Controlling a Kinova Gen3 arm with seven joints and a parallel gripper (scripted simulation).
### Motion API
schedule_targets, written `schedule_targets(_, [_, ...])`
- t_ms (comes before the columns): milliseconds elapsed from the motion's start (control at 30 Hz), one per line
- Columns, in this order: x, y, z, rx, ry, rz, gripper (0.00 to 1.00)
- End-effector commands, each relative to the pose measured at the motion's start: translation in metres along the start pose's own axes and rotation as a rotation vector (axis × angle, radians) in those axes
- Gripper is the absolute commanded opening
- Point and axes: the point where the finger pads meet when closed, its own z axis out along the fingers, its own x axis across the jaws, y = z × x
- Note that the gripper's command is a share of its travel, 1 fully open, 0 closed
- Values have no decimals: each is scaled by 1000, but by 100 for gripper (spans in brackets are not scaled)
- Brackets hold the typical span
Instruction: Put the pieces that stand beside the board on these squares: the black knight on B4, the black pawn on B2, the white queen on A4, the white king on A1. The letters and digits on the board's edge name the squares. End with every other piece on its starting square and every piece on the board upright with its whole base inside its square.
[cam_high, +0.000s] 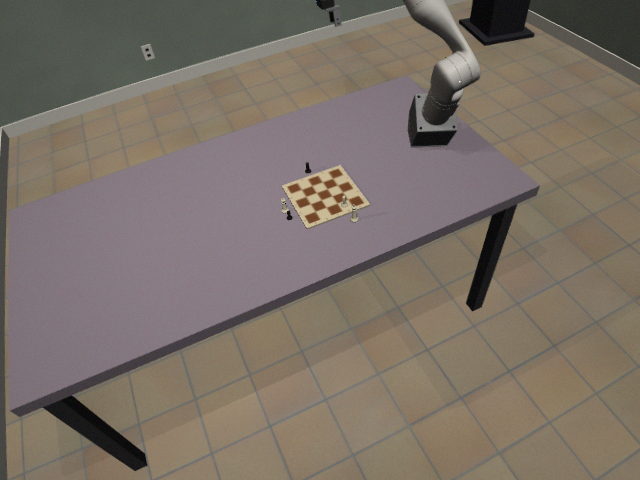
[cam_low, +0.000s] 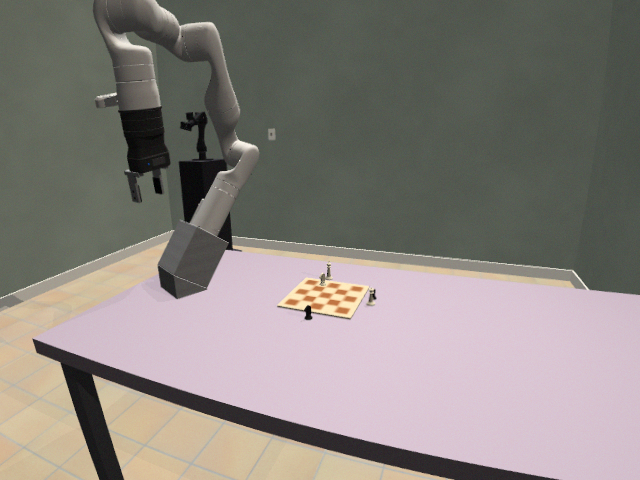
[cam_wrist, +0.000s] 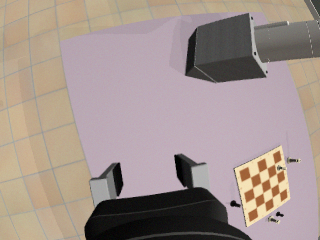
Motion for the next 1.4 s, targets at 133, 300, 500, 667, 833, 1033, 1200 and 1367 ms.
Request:
schedule_targets(133, [0,0,-1,-1,-2,0,100])
schedule_targets(300, [0,0,-1,-1,-2,0,100])
schedule_targets(500, [0,0,-1,-1,-2,0,100])
schedule_targets(667, [0,1,-1,-1,-1,4,100])
schedule_targets(833, [2,4,1,-4,8,19,100])
schedule_targets(1033, [3,11,5,-4,19,57,100])
schedule_targets(1200, [4,18,9,-5,28,88,100])
schedule_targets(1367, [6,32,17,-6,48,159,100])
